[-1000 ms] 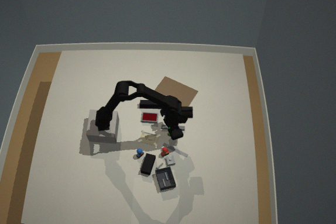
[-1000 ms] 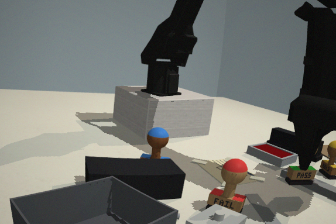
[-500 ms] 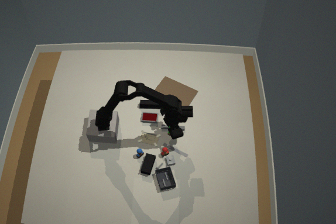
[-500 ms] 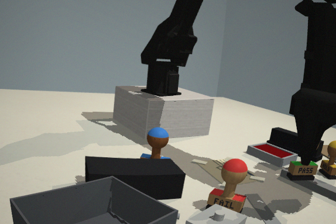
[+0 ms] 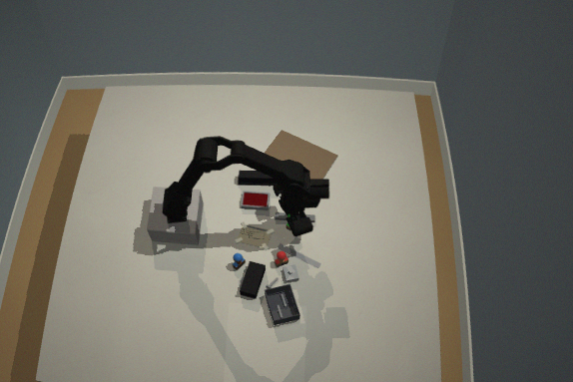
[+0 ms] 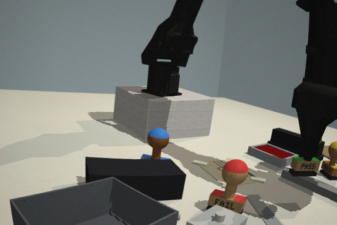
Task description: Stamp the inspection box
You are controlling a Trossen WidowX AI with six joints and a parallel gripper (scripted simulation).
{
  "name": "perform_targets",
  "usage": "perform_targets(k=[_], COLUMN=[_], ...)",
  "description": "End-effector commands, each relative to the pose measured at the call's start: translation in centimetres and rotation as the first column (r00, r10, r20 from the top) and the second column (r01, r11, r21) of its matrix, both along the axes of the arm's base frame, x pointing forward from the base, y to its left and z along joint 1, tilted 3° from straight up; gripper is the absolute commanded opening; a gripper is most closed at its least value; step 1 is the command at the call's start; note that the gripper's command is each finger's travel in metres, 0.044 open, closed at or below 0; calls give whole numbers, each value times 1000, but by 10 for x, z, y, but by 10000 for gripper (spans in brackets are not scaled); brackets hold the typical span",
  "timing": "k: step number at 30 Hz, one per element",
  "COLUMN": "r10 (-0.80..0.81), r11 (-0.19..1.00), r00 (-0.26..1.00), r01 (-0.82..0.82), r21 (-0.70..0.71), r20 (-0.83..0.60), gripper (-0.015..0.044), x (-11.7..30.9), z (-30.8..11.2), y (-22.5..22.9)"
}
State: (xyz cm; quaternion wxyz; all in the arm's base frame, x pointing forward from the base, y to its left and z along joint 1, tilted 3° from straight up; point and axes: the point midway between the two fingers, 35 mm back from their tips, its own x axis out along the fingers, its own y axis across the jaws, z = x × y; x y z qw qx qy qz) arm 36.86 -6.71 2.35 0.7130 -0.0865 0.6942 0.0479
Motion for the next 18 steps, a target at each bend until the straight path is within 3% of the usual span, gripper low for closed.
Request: perform_targets(k=[1,18], r10=[-3,-3], r11=[1000,1000], r00=[1000,1000], r01=[3,3], r21=[1,1], r20=[0,0], gripper=[0,0], x=[0,0], z=[2,11], y=[0,1])
